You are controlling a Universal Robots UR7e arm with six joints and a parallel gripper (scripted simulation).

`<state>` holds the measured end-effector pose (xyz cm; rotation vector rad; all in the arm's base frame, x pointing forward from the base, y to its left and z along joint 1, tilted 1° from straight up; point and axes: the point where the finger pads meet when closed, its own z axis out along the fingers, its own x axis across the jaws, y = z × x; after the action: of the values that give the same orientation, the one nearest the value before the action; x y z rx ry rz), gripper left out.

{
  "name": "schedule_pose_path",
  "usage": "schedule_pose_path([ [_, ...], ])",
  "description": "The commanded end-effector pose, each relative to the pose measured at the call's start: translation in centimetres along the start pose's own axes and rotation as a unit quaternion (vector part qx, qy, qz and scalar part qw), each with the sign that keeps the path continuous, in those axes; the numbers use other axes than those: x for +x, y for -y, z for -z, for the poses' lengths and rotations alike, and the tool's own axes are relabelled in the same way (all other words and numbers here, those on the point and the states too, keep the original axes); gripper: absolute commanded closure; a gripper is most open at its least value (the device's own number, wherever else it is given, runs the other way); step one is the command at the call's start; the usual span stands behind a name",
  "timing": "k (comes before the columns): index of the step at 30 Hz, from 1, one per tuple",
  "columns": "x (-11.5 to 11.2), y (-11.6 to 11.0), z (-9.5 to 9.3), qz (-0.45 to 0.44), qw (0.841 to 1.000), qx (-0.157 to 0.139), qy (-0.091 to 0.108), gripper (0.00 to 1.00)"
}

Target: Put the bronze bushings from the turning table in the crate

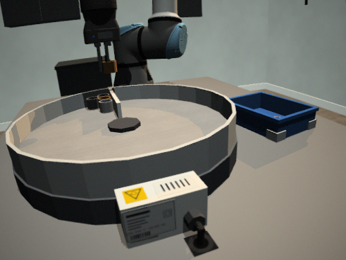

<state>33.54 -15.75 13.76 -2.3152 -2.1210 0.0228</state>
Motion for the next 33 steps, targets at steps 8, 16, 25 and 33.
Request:
schedule_pose_path([
  [8,5.3,-1.5,0.0,0.0,1.0,0.0,0.001,1.0],
  [16,5.3,-1.5,0.0,0.0,1.0,0.0,0.001,1.0],
  [25,10.5,-2.8,0.1,0.0,1.0,0.0,0.0,1.0],
  [33,10.5,-2.8,0.1,0.0,1.0,0.0,0.0,1.0],
])
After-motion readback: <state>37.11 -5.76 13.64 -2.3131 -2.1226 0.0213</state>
